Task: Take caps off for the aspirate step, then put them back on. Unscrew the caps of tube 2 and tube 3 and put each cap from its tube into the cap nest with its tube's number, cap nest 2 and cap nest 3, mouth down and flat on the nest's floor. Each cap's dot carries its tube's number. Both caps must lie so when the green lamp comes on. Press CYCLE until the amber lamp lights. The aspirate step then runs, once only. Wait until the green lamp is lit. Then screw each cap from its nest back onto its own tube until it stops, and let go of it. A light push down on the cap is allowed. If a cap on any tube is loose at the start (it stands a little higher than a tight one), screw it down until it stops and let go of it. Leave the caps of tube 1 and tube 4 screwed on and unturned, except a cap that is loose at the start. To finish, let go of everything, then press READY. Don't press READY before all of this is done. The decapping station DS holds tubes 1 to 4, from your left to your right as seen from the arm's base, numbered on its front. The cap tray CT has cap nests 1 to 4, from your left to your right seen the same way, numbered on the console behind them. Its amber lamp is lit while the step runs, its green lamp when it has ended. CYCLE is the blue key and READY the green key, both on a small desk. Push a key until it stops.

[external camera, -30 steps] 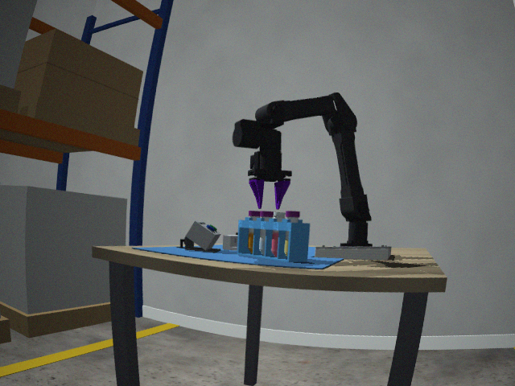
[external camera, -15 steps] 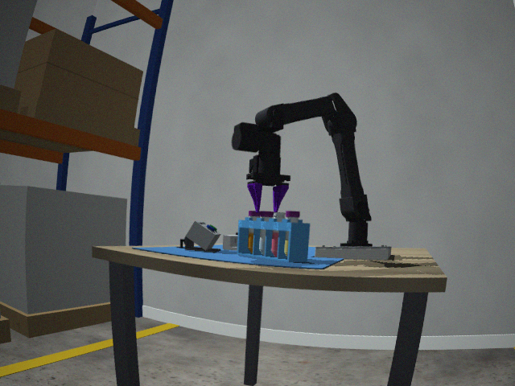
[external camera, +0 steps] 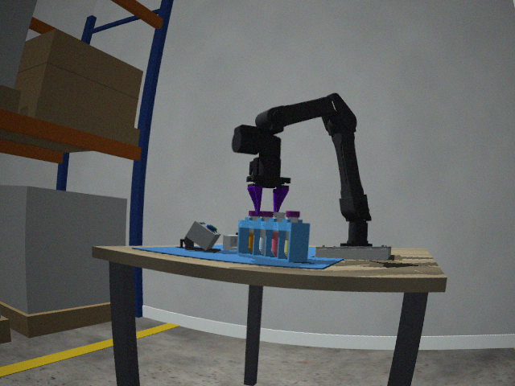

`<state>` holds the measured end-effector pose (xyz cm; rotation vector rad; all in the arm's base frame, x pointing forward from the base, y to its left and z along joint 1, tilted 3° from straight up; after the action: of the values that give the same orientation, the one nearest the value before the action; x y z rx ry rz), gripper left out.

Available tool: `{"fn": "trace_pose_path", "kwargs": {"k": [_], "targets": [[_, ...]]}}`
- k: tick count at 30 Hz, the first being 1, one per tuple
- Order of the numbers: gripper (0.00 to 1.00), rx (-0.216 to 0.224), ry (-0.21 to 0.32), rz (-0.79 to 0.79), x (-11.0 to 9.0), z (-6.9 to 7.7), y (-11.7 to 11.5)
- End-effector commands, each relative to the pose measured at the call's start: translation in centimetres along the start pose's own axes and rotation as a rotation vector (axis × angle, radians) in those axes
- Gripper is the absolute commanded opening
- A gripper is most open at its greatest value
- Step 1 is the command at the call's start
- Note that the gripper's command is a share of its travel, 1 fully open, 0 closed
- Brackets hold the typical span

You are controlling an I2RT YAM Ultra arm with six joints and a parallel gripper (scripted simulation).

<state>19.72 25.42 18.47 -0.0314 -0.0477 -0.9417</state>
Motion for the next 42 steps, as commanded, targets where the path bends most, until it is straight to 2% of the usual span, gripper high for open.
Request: {"fn": "trace_pose_path", "kwargs": {"k": [1,4,5,19,25,27,42], "targets": [[0.49,0.015,-0.003,-0.001,0.05,0.18,0.12],[0.49,0.015,-0.003,-0.001,0.04,0.13,0.12],[0.00,0.015,-0.003,-0.001,0.04,0.13,0.12],[0.00,0.015,-0.003,-0.001,0.04,0.13,0.12],[0.00,0.015,-0.005,0.299,0.04,0.15,0.12],[0.00,0.015,-0.005,0.299,0.04,0.15,0.12],[0.00,0.013,-0.010,1.049,0.04,0.19,0.12]]}}
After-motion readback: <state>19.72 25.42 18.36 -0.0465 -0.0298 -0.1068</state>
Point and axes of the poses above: the point where the finger pads meet when closed, its own z axis back along the fingers, its own y axis across the jaws, x = y × z, the point moved 10 cm from there along z, back along the fingers, and after that the axes turned 7 degrees about -z, right-handed, at the moved point
